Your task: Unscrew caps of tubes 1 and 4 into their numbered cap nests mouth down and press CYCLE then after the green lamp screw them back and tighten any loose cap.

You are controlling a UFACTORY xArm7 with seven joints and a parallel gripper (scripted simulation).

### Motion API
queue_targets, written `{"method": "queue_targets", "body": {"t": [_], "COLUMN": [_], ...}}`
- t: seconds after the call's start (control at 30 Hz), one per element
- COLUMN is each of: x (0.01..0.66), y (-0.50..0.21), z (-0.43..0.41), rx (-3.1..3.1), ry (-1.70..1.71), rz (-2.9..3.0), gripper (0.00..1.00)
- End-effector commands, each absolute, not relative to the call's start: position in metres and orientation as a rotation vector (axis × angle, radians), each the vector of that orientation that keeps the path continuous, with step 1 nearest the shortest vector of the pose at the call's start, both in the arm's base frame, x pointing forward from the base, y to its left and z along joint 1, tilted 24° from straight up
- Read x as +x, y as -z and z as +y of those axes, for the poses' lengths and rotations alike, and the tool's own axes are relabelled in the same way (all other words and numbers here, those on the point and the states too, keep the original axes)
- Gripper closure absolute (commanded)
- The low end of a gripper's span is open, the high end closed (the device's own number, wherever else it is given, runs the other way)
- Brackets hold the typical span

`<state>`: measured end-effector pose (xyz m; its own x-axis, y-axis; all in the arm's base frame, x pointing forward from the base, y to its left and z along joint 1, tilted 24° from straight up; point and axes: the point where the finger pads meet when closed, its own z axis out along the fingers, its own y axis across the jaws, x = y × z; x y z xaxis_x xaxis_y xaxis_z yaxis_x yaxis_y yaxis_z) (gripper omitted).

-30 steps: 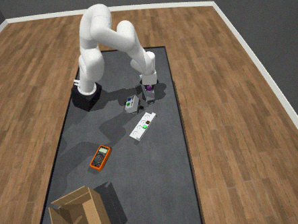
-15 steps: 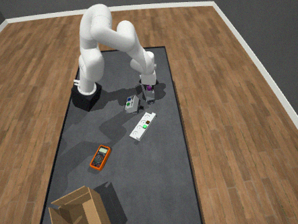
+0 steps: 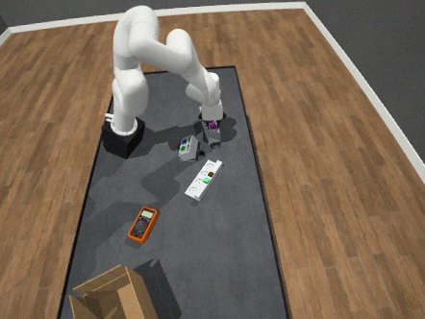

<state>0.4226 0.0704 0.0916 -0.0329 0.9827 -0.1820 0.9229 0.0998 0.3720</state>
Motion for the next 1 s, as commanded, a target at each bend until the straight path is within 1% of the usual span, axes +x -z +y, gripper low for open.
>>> {"method": "queue_targets", "body": {"t": [0.0,0.27,0.43,0.67,0.7,0.97], "x": [0.4238,0.4238,0.4239,0.4239,0.4239,0.4239], "y": [-0.0934,-0.0934,-0.0934,-0.0935,-0.0935,-0.0935], "z": [0.0716,0.0716,0.0716,0.0715,0.0715,0.0715], "rx": [1.643,1.27,1.141,1.141,1.141,1.141], "ry": [-0.158,-0.066,-0.036,-0.036,-0.036,-0.036], "rz": [2.183,2.408,2.471,2.471,2.471,2.471], "gripper": [0.54,0.54,0.54,0.54,1.0,1.0]}}
